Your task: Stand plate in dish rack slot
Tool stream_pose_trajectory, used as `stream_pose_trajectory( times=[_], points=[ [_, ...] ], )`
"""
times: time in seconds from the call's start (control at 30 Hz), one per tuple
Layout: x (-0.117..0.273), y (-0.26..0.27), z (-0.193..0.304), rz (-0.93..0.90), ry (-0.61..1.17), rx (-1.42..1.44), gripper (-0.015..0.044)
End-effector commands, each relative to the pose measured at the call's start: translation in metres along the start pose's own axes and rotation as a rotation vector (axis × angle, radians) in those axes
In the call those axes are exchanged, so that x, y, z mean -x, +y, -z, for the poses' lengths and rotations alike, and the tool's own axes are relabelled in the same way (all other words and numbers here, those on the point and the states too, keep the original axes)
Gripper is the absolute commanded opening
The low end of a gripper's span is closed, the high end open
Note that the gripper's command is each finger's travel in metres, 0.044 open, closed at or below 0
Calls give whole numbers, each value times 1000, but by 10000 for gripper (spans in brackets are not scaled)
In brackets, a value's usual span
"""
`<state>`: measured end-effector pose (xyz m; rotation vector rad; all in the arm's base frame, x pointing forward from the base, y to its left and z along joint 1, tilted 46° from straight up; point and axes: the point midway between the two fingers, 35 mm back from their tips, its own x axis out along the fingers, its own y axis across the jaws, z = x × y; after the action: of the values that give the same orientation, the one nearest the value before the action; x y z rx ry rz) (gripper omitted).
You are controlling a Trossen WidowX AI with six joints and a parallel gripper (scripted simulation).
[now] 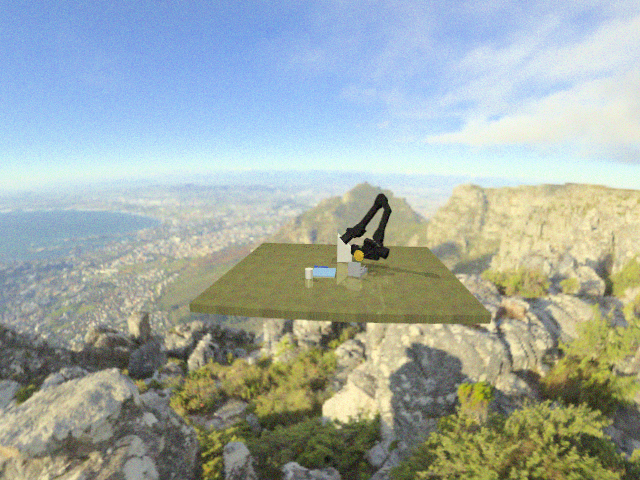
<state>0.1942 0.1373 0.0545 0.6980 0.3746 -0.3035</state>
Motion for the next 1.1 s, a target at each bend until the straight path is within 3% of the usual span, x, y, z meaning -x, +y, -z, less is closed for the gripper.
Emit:
stream_pose_trajectory(
  times=[0.0, 0.2, 1.07],
  points=[
    [8, 3, -2, -69, -37, -28, 0],
    [20, 8, -4, -167, -84, -68, 0],
    [2, 14, 20, -170, -83, -74, 0]
  ],
)
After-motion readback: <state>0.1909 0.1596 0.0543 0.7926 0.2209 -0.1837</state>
